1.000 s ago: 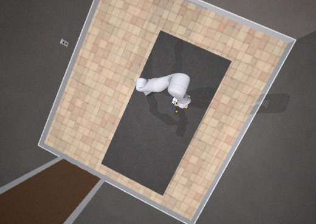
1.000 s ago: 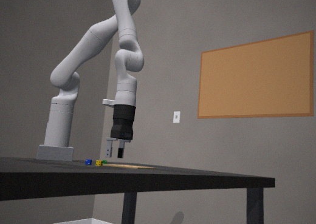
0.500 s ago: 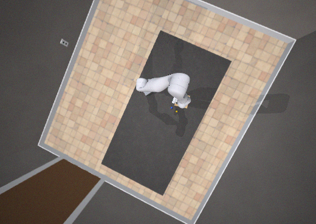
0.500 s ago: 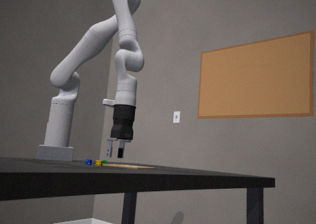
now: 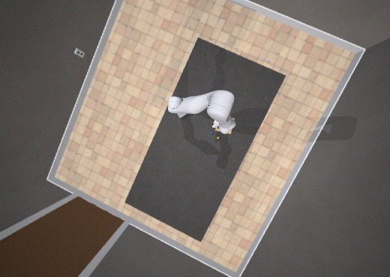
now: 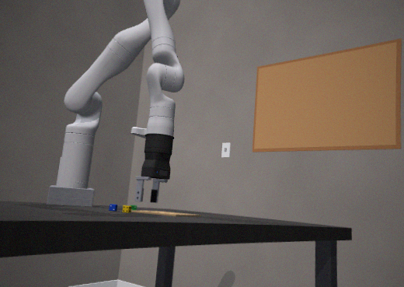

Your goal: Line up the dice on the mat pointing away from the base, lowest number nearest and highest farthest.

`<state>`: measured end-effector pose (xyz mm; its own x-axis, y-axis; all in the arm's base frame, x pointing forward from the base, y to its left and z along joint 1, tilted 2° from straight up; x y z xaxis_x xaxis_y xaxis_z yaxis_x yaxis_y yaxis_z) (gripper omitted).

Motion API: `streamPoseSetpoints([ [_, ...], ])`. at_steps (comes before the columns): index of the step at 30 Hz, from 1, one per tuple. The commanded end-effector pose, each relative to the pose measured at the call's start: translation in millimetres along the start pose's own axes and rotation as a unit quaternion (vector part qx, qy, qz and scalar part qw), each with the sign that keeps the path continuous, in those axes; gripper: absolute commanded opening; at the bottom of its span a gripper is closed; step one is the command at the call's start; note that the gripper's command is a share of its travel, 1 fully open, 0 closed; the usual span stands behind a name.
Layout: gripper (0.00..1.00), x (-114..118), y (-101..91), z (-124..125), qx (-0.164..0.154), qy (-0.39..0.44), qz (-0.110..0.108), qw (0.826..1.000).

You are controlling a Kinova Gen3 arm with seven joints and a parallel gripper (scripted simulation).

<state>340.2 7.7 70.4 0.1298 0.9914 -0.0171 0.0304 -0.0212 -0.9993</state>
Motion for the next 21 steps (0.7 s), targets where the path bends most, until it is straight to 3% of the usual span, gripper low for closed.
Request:
streamPoseSetpoints([
  [1, 1.0, -0.1, -1.3, -1.7, -0.005, 0.007, 0.0, 1.0],
  [10, 1.0, 0.4, -3.8, -0.2, -0.002, 0.007, -0.001, 1.0],
  [21, 1.0, 2.8, -34.1, -0.5, -0.001, 0.003, -0.001, 1.0],
])
Point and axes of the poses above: the point where the finger pads meet when closed, its own y axis out along the fingers, its own x axis across the jaws, z = x × y, the point moved 7 cm from there along -y, back along the fingers, and after that the axes turned 8 degrees about y, right-handed, at the moved point
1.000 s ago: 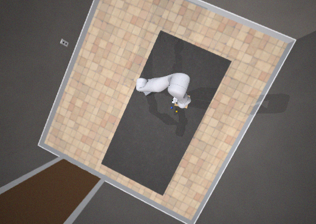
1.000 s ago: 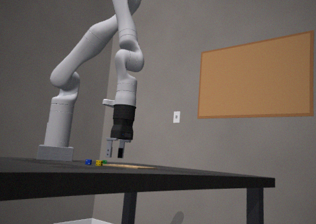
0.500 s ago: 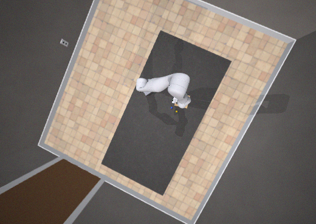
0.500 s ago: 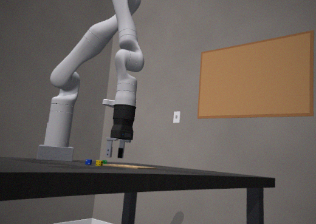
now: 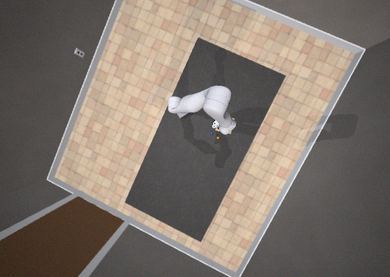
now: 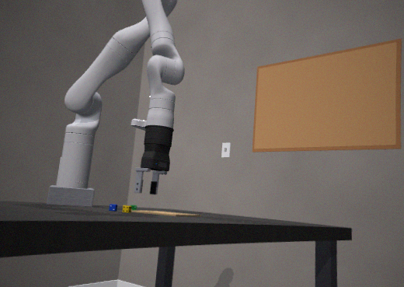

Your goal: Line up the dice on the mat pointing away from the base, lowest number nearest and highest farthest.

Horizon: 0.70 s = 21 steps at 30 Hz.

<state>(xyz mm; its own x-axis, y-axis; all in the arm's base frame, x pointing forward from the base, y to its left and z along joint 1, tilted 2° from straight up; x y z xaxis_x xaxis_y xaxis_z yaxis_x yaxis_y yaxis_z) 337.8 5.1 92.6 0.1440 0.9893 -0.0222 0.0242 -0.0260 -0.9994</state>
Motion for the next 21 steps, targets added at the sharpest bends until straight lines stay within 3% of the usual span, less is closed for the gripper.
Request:
streamPoseSetpoints([
  [1, 1.0, 4.2, -17.5, -2.2, -0.005, -0.002, -0.003, 1.0],
  [13, 1.0, 4.7, -79.4, -0.9, -0.004, -0.003, -0.003, 1.0],
  [21, 1.0, 2.9, -92.3, -1.1, -0.004, -0.001, -0.003, 1.0],
])
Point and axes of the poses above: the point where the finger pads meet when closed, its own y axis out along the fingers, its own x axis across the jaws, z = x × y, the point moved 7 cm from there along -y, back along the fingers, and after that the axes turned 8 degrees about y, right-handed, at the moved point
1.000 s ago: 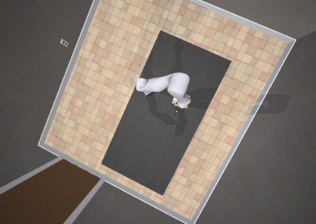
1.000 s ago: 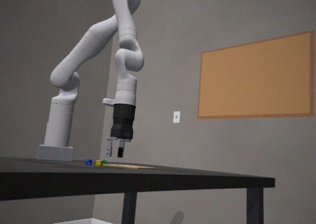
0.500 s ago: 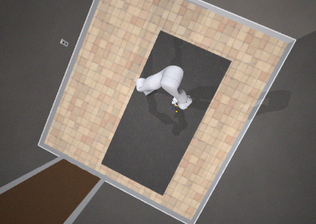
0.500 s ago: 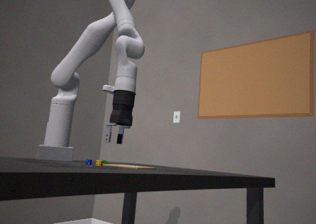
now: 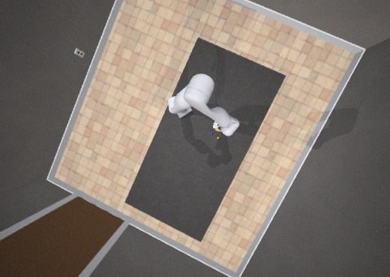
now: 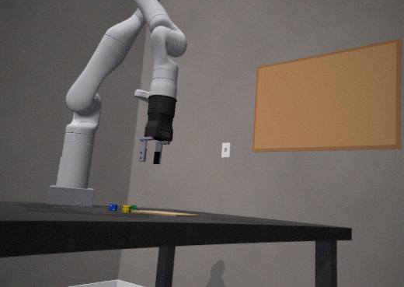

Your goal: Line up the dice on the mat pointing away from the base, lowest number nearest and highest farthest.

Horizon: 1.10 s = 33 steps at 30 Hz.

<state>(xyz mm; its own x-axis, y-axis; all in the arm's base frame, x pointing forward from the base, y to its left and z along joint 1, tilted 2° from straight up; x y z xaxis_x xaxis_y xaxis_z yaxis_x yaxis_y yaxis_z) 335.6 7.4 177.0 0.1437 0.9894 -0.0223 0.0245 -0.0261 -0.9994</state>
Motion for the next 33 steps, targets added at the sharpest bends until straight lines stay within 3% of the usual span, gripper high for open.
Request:
streamPoseSetpoints([
  [1, 1.0, 2.8, -8.5, -1.2, -0.004, 0.0, -0.003, 1.0],
  [16, 1.0, 1.1, -6.9, 0.5, -0.007, 0.014, -0.002, 1.0],
  [21, 1.0, -4.1, -3.2, 11.1, -0.006, 0.106, -0.003, 0.994],
  [26, 1.0, -11.2, 1.5, 25.1, -0.005, 0.236, -0.004, 0.972],
  [28, 1.0, -11.2, 1.5, 25.1, -0.005, 0.236, -0.004, 0.972],
  [33, 1.0, -15.2, 4.0, 32.6, -0.005, 0.309, -0.004, 0.951],
])
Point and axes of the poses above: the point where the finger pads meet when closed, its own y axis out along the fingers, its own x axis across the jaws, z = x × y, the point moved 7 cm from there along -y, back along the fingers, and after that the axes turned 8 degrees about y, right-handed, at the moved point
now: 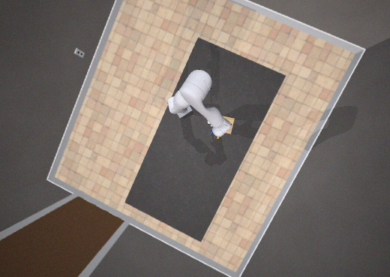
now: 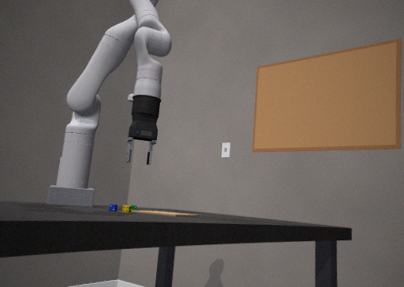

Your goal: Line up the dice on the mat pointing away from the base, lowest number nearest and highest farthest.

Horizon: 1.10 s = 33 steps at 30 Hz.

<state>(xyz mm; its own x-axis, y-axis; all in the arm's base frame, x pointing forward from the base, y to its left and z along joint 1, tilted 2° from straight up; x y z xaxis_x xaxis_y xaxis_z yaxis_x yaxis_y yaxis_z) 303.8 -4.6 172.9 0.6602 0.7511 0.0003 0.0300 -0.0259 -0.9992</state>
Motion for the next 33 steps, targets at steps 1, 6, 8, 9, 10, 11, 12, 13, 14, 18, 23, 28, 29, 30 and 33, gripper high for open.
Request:
streamPoseSetpoints([
  [1, 1.0, -1.0, 0.5, 3.1, -0.002, 0.03, -0.003, 1.0],
  [6, 1.0, -0.3, 0.2, 2.2, -0.003, 0.032, -0.004, 0.999],
  [8, 1.0, -0.2, 0.2, 2.2, -0.003, 0.032, -0.004, 0.999],
  [9, 1.0, -0.2, 0.2, 2.2, -0.003, 0.032, -0.004, 0.999],
  [10, 1.0, -0.2, 0.2, 2.2, -0.003, 0.032, -0.004, 0.999],
  [11, 1.0, -0.2, 0.2, 2.2, -0.003, 0.032, -0.004, 0.999],
  [12, 1.0, -0.2, 0.2, 2.2, -0.003, 0.032, -0.004, 0.999],
  [13, 1.0, -0.2, 0.2, 2.2, -0.003, 0.032, -0.004, 0.999],
  [14, 1.0, -0.2, 0.2, 2.2, -0.003, 0.032, -0.004, 0.999],
  [18, 1.0, -0.2, 0.2, 2.2, -0.003, 0.032, -0.004, 0.999],
  [23, 1.0, -0.7, 1.2, 3.4, -0.001, 0.04, -0.004, 0.999],
  [28, 1.0, -0.1, 4.1, 5.9, 0.002, 0.072, -0.003, 0.997],
  [29, 1.0, -0.1, 4.1, 5.9, 0.002, 0.072, -0.003, 0.997],
  [30, 1.0, 0.2, 5.2, 6.7, 0.003, 0.085, -0.004, 0.996],
  [33, 1.0, 0.8, 10.7, 9.8, 0.007, 0.135, -0.001, 0.991],
])
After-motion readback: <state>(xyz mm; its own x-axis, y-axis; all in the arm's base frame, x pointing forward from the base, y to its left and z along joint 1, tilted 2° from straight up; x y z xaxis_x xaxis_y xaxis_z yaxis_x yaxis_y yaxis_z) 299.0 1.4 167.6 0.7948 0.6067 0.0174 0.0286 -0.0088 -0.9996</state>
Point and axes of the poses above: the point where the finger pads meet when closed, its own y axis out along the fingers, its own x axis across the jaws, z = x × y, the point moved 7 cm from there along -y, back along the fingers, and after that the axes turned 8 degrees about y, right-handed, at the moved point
